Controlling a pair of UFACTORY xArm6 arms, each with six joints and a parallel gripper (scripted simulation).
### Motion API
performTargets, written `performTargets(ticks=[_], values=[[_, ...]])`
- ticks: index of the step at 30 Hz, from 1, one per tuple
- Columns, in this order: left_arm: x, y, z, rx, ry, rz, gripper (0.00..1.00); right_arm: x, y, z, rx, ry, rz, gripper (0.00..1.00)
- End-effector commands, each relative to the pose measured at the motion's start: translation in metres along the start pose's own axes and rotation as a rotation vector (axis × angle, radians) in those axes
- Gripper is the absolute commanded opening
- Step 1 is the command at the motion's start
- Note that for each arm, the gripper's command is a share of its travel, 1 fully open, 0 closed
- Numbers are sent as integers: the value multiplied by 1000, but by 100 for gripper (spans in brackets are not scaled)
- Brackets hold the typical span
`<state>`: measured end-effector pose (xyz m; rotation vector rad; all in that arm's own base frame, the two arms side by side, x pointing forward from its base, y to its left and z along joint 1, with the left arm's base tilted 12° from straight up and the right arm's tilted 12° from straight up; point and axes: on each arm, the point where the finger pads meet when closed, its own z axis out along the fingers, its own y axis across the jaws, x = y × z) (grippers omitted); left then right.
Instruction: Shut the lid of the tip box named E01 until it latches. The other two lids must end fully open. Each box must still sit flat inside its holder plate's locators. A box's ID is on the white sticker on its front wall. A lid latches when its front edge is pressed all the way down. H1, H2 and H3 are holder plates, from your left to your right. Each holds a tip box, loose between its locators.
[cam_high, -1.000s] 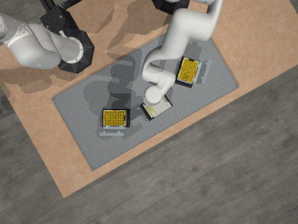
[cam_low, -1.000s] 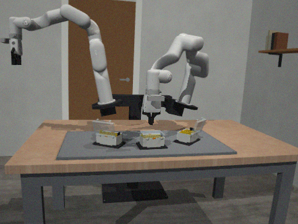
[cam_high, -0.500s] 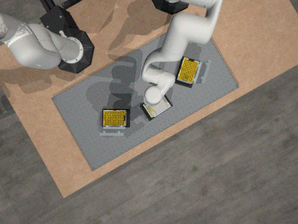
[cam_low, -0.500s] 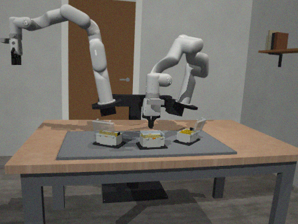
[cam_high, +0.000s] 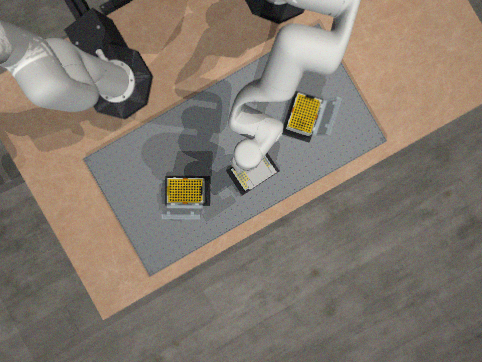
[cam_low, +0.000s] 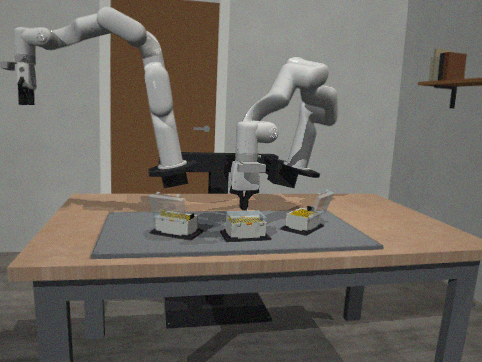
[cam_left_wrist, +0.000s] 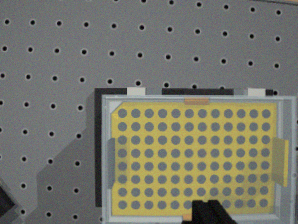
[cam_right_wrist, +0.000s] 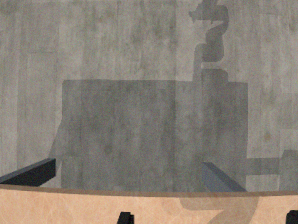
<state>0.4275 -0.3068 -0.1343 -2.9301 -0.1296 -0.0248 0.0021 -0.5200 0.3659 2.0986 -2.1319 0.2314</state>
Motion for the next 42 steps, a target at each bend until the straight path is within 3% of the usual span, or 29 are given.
performTargets(ticks=[1,42], values=[[1,1,-1,-3,3,0,0,1,0,-2,0,5,0,100],[1,1,10,-3,3,0,0,1,0,-2,0,5,0,100]])
